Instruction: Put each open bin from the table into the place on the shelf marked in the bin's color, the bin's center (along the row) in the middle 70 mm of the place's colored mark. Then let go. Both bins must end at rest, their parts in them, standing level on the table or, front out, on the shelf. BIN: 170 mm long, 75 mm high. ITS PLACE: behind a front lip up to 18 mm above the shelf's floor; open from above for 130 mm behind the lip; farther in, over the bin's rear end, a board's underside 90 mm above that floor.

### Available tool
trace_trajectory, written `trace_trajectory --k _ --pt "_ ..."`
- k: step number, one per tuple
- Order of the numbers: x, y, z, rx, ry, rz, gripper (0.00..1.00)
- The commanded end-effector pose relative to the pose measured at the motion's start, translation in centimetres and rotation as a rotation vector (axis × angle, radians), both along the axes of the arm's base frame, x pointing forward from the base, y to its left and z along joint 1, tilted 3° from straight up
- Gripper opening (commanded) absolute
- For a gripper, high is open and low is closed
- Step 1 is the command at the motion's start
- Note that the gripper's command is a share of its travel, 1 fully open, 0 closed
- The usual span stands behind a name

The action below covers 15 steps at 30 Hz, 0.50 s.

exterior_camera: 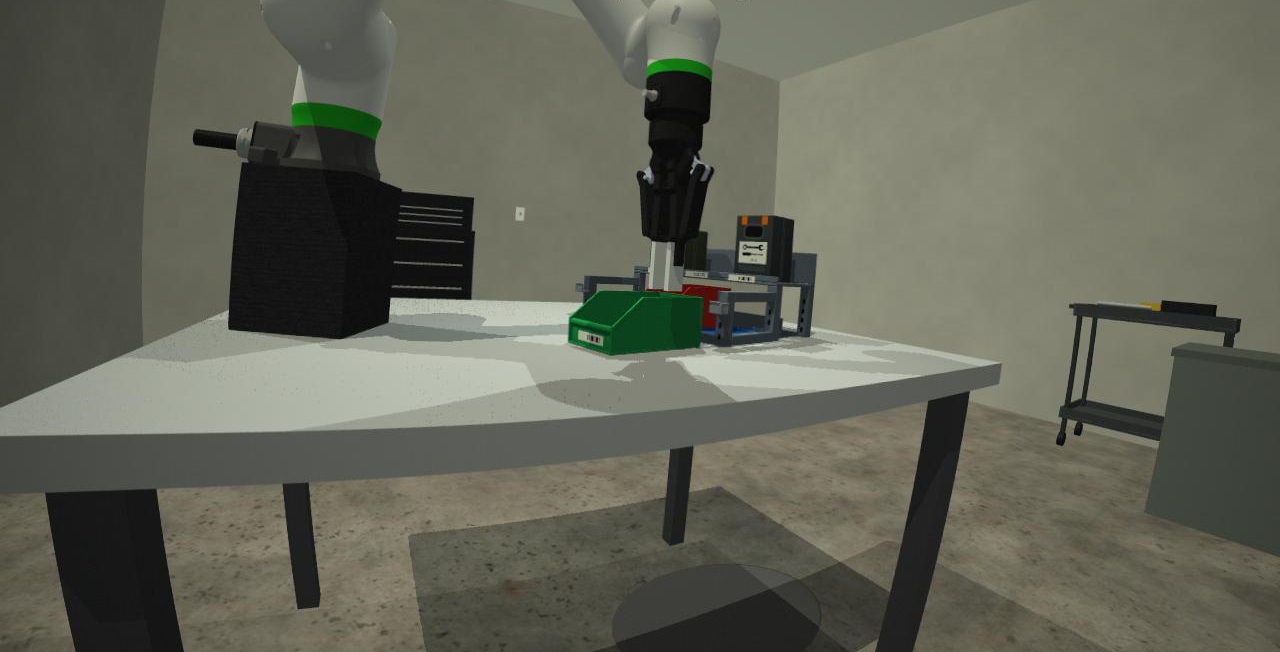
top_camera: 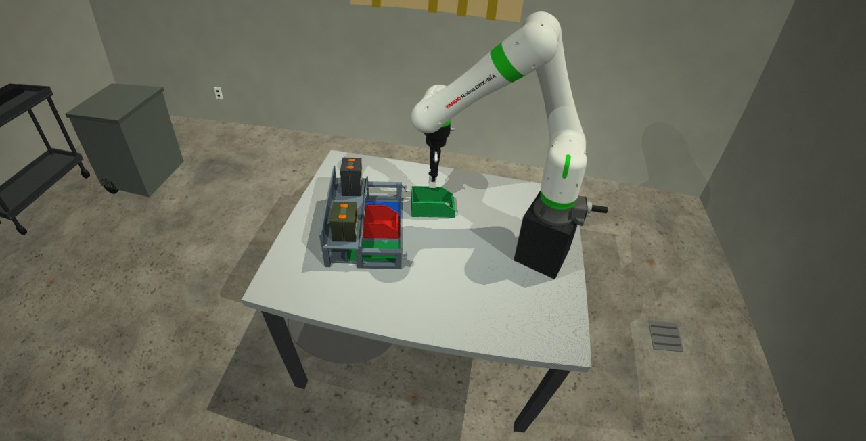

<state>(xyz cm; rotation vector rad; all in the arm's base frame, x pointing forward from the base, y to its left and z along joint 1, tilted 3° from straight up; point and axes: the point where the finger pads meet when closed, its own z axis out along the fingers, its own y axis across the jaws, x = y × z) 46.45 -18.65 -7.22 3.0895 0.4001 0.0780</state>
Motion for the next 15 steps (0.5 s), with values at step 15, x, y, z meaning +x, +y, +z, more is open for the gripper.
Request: trace_trajectory --k 15 --pt "0.1 0.0 -1.4 0.000 0.000 0.000 0.15"
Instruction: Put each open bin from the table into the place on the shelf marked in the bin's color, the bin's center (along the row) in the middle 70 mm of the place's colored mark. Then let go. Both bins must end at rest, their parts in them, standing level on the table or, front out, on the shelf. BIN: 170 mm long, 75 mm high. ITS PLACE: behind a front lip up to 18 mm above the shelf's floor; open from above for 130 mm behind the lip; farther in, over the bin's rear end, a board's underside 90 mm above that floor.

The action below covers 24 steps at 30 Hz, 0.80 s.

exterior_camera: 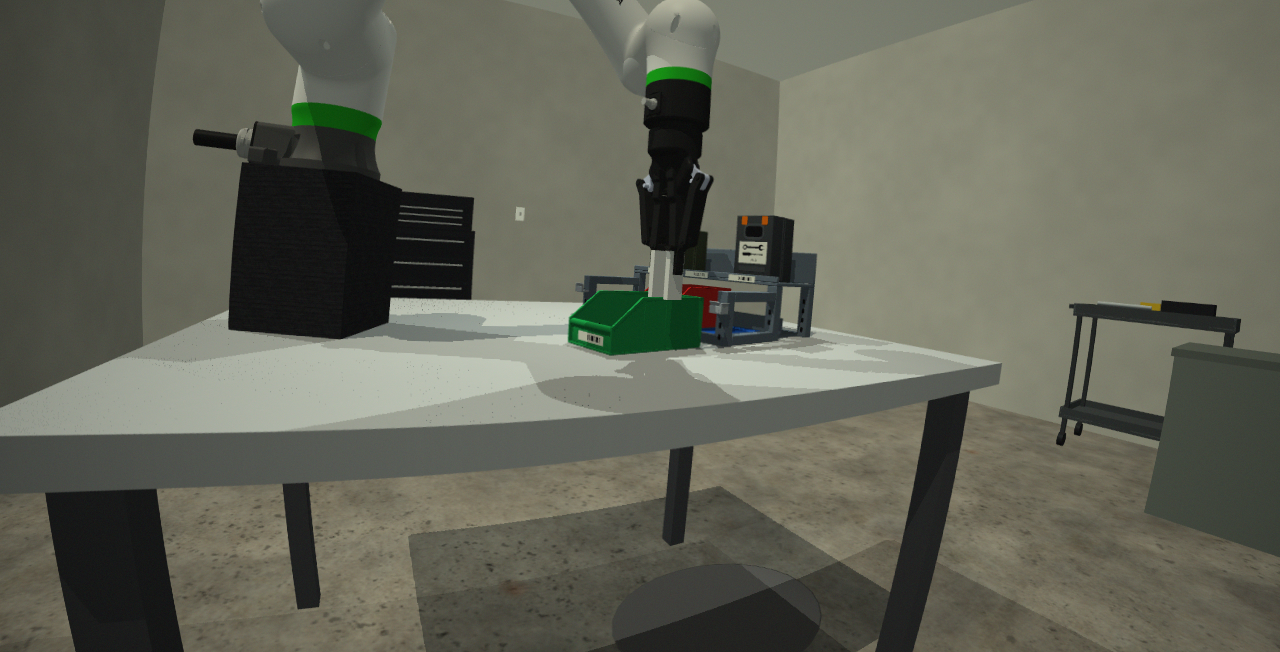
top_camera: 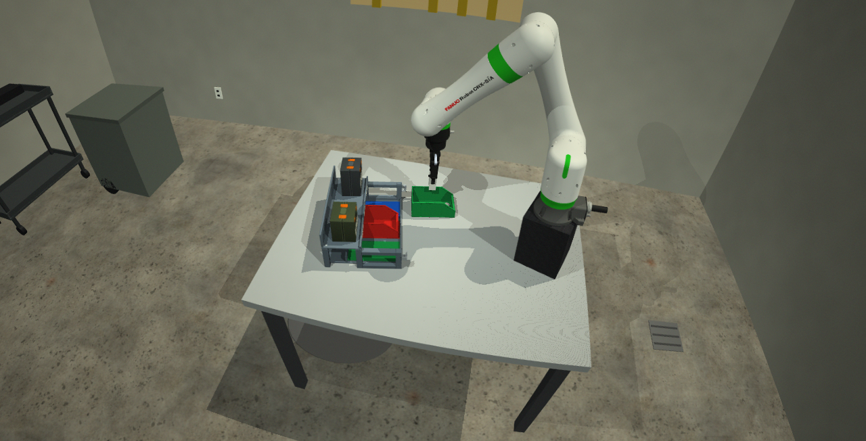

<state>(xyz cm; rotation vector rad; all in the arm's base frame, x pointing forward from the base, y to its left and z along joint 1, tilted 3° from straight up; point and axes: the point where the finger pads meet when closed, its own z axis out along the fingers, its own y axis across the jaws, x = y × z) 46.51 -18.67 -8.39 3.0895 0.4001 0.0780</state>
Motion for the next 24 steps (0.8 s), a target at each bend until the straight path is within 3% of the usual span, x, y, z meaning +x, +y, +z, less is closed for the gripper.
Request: trace_trajectory --k 1,24 --pt "0.0 0.0 -0.3 0.000 0.000 0.000 0.15" --pt "0.2 -0.1 -2.6 0.000 0.000 0.000 0.15"
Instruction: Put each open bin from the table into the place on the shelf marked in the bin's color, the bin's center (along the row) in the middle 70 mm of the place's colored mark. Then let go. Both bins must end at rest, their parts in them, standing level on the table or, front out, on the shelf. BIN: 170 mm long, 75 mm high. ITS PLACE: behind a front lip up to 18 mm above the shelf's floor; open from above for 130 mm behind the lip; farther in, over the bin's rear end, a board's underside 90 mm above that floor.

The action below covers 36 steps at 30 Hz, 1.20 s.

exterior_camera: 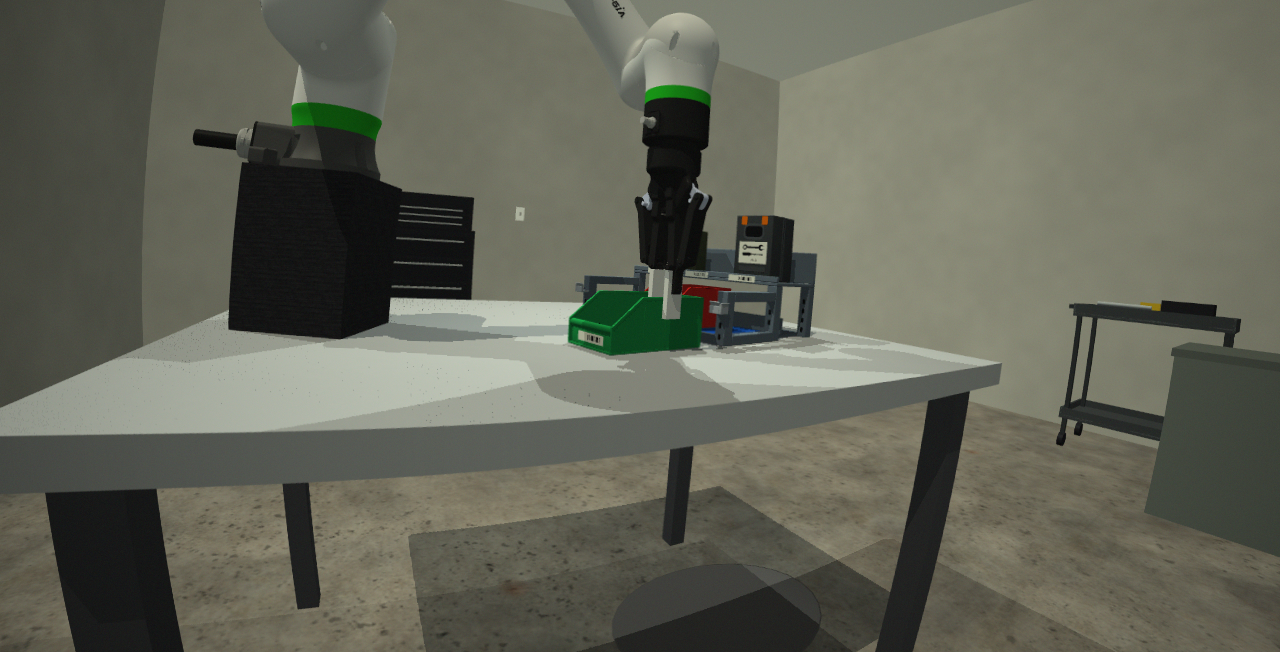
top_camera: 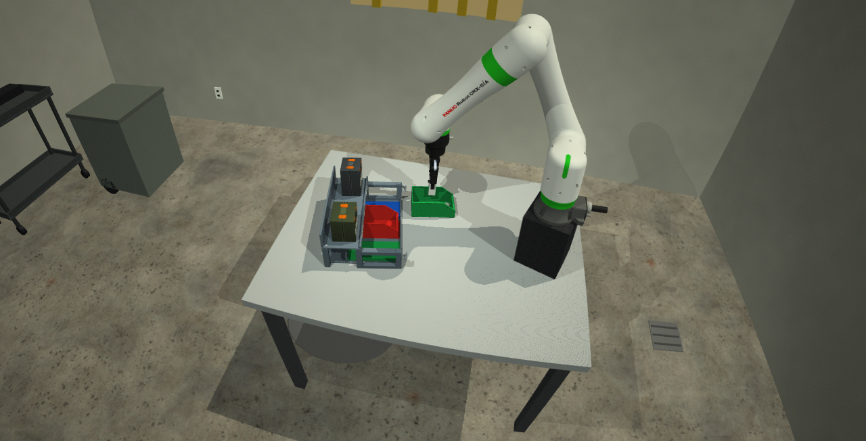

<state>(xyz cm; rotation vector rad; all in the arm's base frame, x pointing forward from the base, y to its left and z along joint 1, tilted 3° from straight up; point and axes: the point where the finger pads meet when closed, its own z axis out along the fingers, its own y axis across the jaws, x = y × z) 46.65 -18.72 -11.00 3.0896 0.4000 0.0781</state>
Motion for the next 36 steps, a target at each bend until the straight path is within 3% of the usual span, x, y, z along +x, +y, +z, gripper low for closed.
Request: trace_trajectory --k 1,27,28,36 --pt "0.02 -0.01 -0.02 0.000 0.000 0.000 0.15" --pt "0.04 -0.02 -0.39 0.000 0.000 0.000 0.15" --pt "0.04 -0.02 -0.39 0.000 0.000 0.000 0.00" --pt "0.04 -0.02 -0.39 0.000 0.000 0.000 0.00"
